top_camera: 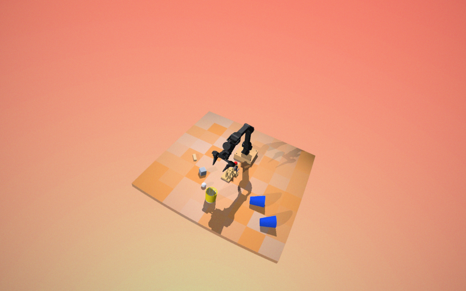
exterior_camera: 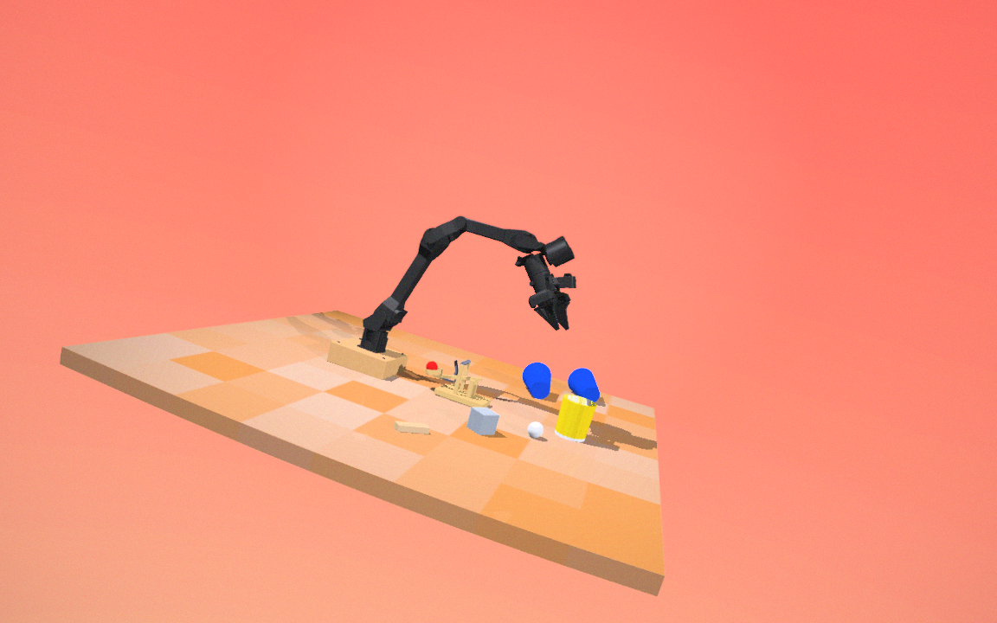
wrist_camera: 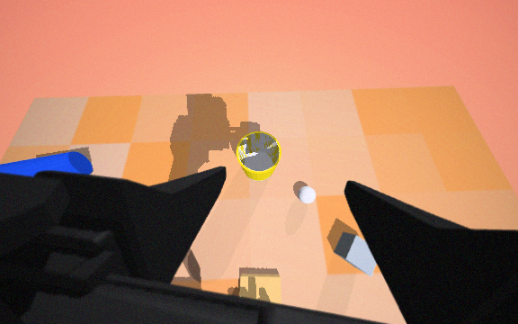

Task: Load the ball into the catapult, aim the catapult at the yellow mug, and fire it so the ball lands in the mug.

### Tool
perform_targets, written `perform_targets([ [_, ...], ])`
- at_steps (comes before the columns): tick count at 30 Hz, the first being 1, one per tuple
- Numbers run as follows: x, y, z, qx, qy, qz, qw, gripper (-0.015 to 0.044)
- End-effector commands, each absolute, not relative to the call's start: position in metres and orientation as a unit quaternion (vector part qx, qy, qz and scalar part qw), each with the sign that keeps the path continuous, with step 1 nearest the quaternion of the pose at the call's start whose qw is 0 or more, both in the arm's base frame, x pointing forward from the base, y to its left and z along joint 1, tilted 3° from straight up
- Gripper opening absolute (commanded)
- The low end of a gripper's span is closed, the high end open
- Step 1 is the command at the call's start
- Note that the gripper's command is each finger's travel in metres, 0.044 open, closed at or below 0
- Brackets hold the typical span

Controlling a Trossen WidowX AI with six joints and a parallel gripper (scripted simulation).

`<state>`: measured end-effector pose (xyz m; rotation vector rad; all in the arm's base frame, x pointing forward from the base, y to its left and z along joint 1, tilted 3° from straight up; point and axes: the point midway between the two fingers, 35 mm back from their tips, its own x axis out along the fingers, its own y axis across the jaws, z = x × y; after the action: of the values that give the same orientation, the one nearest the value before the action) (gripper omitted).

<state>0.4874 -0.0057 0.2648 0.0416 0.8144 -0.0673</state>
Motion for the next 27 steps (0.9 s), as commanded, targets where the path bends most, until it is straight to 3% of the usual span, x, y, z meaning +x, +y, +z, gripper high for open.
perform_targets([
  [1, 0.4956, -0.0064, 0.2703, 0.024, 0.382, -0.037, 0.923, 0.044],
  [17, 0.4956, -0.0064, 0.2703, 0.024, 0.382, -0.037, 0.923, 0.044],
  [27, 0.4956, -0.0064, 0.2703, 0.024, 0.382, -0.037, 0.923, 0.0177],
])
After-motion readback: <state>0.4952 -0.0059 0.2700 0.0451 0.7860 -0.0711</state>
